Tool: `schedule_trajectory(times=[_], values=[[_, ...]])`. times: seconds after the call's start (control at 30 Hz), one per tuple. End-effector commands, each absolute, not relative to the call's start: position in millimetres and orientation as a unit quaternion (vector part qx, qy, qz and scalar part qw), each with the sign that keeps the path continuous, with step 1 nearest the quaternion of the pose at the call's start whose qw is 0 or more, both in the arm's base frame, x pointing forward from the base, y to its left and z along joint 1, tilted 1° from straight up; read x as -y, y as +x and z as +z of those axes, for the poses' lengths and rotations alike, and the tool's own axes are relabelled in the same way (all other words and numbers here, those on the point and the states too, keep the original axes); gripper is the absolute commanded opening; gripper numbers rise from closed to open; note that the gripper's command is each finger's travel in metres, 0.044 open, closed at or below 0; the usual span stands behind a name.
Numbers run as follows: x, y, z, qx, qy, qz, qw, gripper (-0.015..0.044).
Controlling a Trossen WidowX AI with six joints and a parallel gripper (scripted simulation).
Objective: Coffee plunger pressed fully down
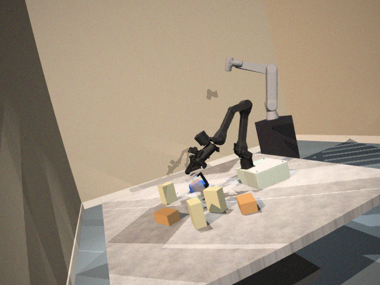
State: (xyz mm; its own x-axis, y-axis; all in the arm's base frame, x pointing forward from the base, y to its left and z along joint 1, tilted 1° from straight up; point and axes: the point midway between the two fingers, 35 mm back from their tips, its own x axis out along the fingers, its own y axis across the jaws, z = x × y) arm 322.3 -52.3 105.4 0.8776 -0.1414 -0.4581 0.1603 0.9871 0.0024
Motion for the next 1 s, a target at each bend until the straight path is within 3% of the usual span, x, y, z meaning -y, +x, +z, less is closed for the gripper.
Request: schedule_trajectory(times=[0.0,0.3,0.7,0.97], values=[[52.3,322.7,101.2,-0.242,0.018,-0.077,0.967,0.0115],[52.3,322.6,105.4,-0.235,0.02,-0.078,0.969,0.0115],[52.3,322.6,105.4,-0.235,0.02,-0.078,0.969,0.043],[55.8,325.6,116.6,-0.221,0.02,-0.082,0.972,0.044]])
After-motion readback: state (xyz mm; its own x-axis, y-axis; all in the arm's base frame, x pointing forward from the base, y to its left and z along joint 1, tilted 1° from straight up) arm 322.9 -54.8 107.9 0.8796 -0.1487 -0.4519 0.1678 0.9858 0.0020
